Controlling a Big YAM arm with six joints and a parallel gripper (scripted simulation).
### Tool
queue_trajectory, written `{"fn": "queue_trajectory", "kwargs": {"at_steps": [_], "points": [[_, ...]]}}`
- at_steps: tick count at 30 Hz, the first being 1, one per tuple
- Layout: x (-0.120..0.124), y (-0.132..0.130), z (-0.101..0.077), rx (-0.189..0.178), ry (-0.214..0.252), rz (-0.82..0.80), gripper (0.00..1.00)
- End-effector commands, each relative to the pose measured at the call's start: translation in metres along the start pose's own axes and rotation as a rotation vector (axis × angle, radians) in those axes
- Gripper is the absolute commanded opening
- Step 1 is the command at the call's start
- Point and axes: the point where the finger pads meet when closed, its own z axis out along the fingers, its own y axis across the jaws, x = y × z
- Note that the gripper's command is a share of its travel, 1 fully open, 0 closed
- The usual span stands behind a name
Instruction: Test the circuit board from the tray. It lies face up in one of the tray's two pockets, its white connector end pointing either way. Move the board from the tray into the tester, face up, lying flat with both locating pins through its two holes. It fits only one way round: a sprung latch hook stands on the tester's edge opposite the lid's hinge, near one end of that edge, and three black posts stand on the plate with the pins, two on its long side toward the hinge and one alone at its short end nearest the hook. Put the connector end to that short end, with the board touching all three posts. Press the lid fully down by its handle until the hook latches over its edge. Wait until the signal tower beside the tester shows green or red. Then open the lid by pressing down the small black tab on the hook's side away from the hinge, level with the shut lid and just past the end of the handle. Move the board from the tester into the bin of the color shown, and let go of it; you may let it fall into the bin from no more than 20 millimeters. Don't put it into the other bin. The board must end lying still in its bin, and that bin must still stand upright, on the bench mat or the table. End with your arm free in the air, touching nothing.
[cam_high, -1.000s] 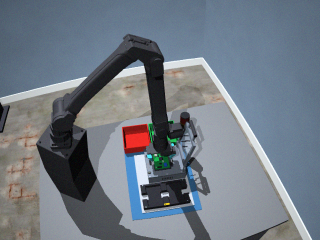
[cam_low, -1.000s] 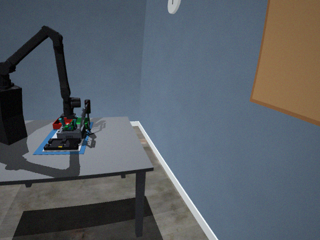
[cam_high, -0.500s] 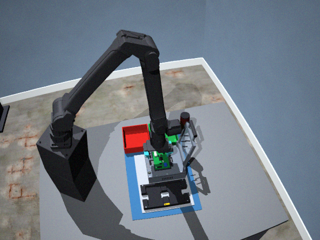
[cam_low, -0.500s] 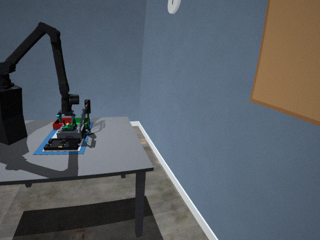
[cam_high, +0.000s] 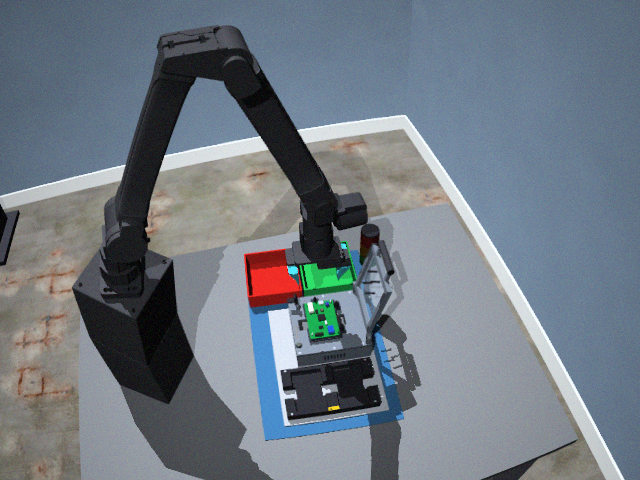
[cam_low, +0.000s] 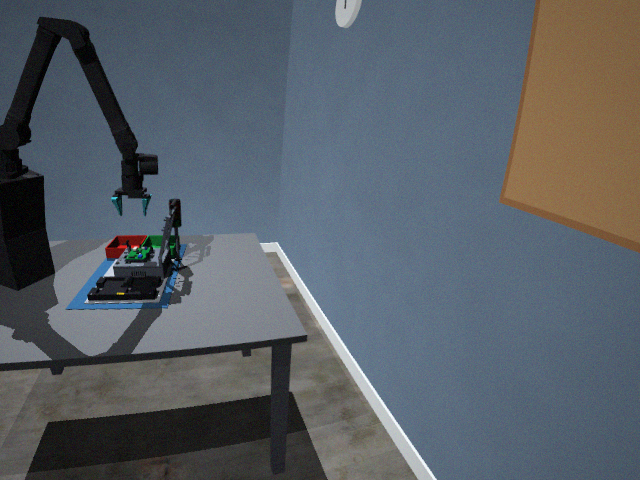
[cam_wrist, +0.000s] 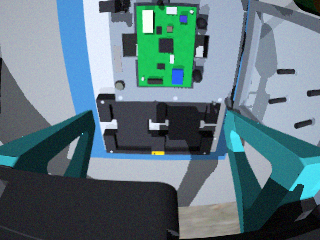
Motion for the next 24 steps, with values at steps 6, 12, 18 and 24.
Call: {"fn": "queue_trajectory", "kwargs": {"at_steps": [6,12,18,24], "points": [[-0.008,-0.026,-0.088,0.063,-0.014,0.008,0.92],[-0.009,-0.029,-0.117,0.072,-0.017,0.009,0.92],[-0.004,-0.021,-0.122,0.056,-0.012,0.011,0.92],[-0.005,-0.021,-0.113,0.046,-0.010,0.010,0.48]]}}
